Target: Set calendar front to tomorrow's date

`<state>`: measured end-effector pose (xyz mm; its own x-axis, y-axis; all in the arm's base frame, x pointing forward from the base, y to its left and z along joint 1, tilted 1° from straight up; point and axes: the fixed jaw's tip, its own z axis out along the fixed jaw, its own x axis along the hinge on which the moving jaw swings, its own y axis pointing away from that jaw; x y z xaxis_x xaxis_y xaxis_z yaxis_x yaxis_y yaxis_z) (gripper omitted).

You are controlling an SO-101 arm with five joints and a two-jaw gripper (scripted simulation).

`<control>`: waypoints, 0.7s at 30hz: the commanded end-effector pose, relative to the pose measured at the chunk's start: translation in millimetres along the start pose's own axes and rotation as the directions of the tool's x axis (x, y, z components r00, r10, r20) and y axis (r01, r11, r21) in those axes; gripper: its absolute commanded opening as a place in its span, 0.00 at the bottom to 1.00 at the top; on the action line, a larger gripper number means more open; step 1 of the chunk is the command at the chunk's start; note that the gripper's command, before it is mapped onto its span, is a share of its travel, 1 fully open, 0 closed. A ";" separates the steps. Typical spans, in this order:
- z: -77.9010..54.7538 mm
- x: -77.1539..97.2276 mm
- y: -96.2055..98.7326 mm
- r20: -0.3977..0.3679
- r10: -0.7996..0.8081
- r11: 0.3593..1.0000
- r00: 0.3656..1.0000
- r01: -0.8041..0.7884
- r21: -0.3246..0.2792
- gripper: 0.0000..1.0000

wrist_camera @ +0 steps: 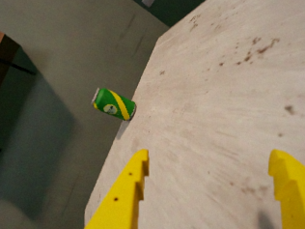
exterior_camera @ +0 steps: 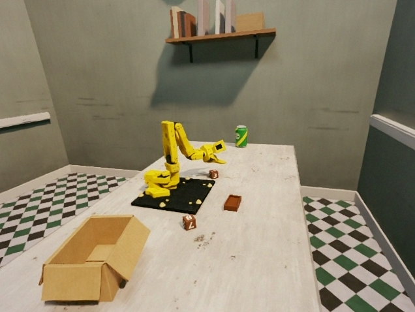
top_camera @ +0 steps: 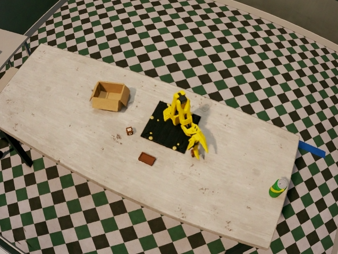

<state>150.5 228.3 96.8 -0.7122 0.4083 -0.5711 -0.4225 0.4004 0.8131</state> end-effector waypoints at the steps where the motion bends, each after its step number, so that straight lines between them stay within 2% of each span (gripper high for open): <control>1: 13.7 0.1 4.6 -0.129 -0.092 0.986 0.987 0.108 0.124 0.35; 21: 6.2 -2.3 8.7 -0.235 -0.186 0.956 0.954 0.231 0.179 0.35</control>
<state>154.0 234.6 95.4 -0.7043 0.2882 -0.6488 -0.4513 0.5237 0.7225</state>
